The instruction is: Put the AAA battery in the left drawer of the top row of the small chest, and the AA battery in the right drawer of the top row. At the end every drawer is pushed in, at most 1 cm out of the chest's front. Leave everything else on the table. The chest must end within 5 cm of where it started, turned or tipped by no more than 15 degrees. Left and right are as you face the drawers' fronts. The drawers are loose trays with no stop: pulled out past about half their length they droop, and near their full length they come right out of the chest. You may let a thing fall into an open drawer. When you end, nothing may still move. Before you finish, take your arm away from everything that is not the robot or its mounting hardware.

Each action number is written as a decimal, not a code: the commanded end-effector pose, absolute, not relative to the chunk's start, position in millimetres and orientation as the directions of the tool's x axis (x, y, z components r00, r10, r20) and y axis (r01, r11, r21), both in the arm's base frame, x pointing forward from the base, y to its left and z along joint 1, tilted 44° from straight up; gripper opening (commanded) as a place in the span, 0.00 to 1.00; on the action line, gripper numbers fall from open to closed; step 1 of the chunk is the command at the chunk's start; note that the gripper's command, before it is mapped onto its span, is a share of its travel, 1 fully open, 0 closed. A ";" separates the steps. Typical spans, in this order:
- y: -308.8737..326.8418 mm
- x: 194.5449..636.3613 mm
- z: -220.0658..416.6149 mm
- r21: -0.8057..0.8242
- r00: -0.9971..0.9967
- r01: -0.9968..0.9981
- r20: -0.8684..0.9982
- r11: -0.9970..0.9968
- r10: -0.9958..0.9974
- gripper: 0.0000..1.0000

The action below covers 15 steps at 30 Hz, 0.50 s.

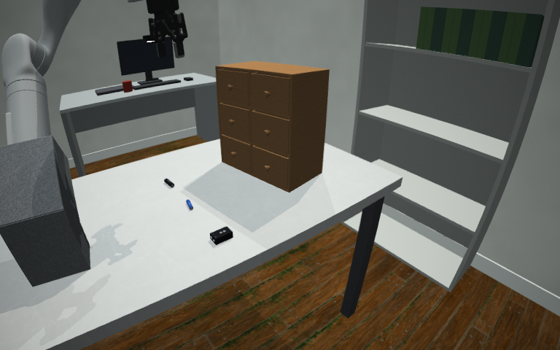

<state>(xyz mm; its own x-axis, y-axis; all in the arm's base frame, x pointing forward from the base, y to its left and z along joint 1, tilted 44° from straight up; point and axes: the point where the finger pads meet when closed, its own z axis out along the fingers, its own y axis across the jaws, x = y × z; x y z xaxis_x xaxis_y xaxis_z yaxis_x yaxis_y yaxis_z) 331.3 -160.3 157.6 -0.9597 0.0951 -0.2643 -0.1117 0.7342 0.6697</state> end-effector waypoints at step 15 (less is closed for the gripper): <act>-154.5 338.8 152.5 0.671 -0.922 -0.107 -0.342 0.734 0.179 1.00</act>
